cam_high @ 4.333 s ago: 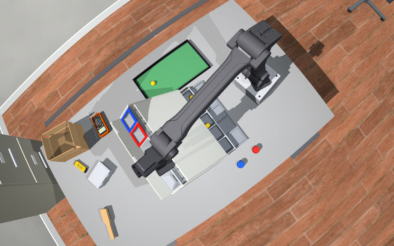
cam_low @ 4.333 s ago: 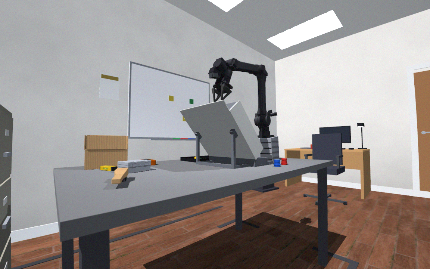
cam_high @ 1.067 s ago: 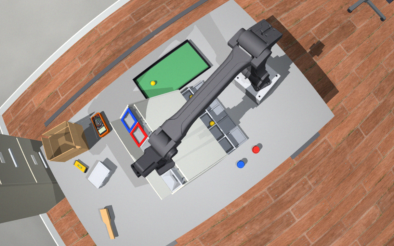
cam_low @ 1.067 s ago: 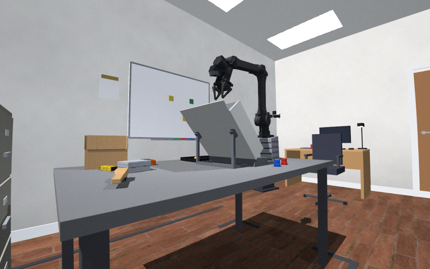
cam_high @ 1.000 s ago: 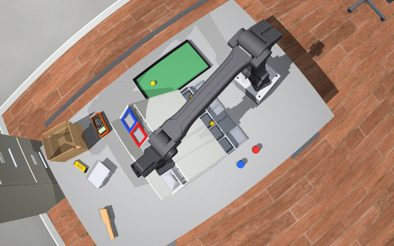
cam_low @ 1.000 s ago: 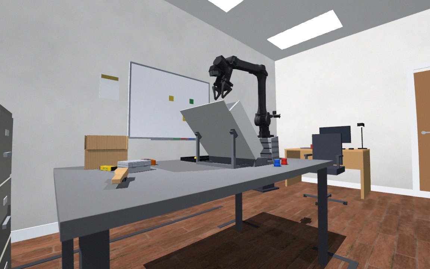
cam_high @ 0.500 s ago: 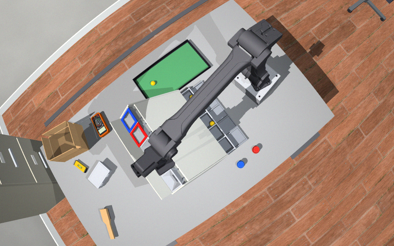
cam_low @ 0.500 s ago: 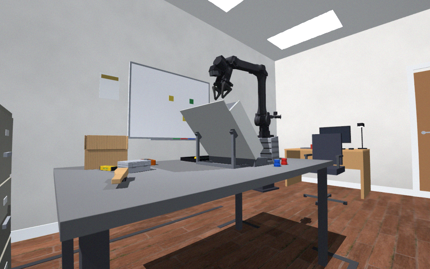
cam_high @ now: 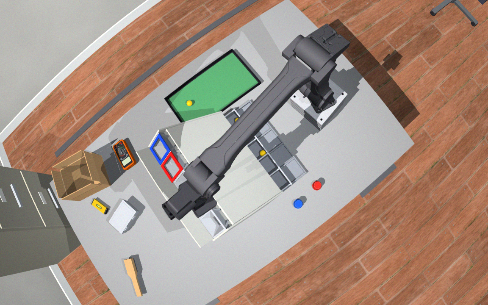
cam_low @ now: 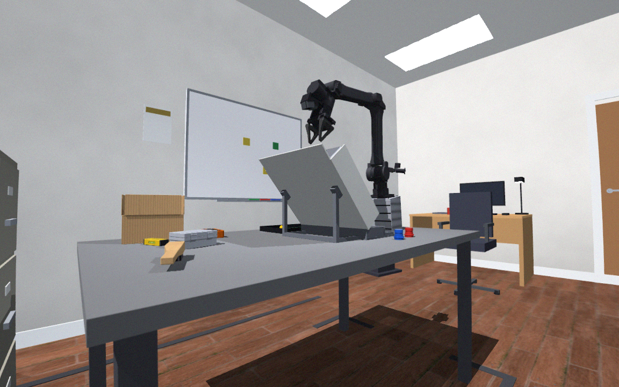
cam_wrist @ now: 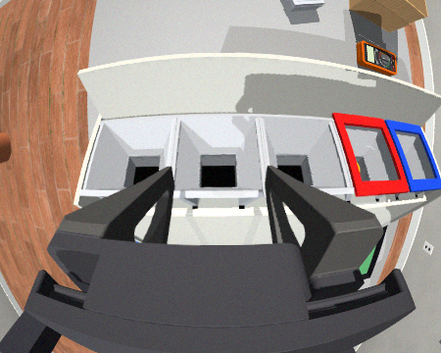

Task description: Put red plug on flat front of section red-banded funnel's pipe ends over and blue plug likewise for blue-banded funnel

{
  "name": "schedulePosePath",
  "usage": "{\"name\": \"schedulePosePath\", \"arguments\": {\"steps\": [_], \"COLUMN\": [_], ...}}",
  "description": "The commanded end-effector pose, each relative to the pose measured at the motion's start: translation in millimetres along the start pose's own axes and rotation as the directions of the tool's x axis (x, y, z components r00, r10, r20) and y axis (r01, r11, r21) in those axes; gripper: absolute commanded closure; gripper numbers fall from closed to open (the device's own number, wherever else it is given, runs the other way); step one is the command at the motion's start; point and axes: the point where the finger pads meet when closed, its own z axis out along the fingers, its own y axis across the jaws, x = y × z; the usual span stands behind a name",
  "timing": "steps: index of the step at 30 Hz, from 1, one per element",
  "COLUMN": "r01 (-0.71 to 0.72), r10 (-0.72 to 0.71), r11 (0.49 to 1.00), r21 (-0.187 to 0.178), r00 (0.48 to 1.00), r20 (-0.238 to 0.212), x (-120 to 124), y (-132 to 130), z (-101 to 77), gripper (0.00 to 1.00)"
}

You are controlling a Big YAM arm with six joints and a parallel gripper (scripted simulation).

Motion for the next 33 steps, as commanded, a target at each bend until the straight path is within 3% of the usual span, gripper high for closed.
{"name": "schedulePosePath", "arguments": {"steps": [1,26,33], "r01": [0.001,0.001,0.001], "r10": [-0.001,-0.001,-0.001], "r11": [1.0,1.0,1.0], "r21": [-0.007,-0.007,-0.007], "r00": [0.997,0.997,0.997], "r20": [0.075,0.076,0.074], "x": [-29.7,-44.4,32.1], "y": [1.4,2.1,1.4], "z": [-30.6,-43.4,-59.8], "gripper": [0.41,0.41,0.41]}}
